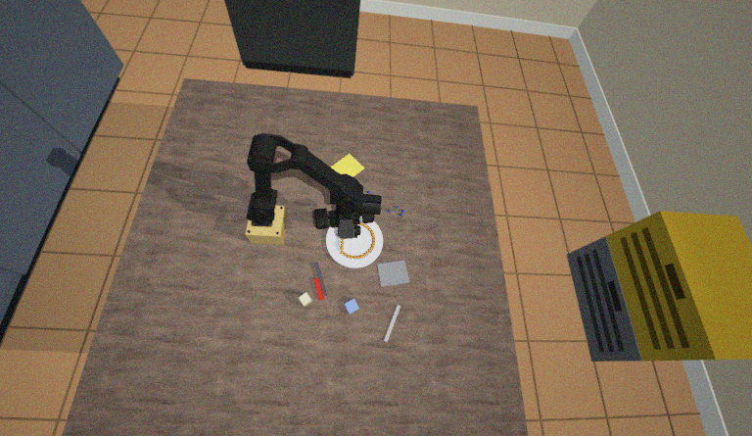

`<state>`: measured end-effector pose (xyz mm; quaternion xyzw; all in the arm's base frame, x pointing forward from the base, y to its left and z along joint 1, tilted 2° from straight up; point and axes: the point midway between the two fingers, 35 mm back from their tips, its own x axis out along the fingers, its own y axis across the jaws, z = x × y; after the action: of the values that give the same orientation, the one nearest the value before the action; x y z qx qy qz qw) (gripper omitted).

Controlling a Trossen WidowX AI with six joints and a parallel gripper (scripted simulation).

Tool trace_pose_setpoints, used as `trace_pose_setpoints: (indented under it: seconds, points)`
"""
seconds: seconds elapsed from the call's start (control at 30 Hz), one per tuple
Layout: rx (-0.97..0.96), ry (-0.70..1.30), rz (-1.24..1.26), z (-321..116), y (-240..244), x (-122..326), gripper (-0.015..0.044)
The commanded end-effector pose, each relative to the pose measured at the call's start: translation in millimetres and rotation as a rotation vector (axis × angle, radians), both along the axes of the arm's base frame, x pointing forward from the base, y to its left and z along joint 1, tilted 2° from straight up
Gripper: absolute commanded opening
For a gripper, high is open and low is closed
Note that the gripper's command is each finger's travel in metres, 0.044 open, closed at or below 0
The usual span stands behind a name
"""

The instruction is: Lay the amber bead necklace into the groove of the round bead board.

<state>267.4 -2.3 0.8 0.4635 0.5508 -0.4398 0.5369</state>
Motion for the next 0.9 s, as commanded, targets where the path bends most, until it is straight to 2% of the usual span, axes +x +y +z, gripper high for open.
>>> trace_pose_setpoints:
  seconds: [0.0,0.87]
  points:
    - [0.003,0.0,-0.12,3,0,1,0.012]
    - [0.002,-0.007,-0.118,-24,1,3,0.012]
